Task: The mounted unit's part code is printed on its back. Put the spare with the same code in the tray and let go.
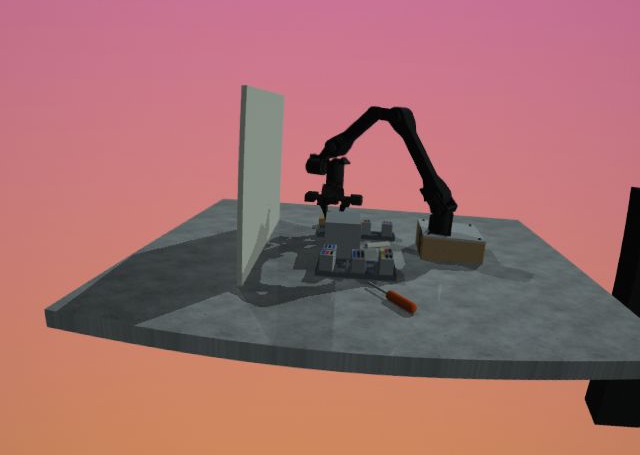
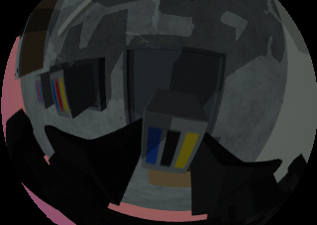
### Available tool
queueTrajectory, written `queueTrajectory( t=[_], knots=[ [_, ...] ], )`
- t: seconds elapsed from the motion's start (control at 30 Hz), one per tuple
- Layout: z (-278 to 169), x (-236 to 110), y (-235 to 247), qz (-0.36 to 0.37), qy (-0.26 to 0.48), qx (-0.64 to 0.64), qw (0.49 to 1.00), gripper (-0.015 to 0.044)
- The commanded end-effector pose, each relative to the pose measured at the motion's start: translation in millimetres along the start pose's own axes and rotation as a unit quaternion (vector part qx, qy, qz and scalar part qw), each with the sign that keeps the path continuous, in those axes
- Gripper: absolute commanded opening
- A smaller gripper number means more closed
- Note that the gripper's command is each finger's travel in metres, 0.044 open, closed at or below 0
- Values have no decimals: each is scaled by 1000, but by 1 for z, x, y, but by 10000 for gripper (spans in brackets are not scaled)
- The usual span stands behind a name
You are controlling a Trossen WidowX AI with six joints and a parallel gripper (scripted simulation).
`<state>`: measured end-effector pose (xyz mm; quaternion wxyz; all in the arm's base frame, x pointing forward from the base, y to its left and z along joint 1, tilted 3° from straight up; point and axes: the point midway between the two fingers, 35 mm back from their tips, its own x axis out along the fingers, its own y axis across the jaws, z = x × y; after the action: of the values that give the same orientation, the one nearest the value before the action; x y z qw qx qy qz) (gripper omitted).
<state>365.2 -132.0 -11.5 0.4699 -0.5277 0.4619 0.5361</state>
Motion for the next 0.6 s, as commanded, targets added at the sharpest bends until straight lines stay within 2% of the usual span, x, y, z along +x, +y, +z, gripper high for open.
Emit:
queueTrajectory(
  t=[0.0, 0.17, 0.57],
  knots=[
    [0, 3, 1, 0, 1, 0, 1000, 0],
    [1, 8, 1, 0, 1, 0, 1000, 0],
    [1, 5, 1, 0, 0, 0, 1000, 315]
  ],
)
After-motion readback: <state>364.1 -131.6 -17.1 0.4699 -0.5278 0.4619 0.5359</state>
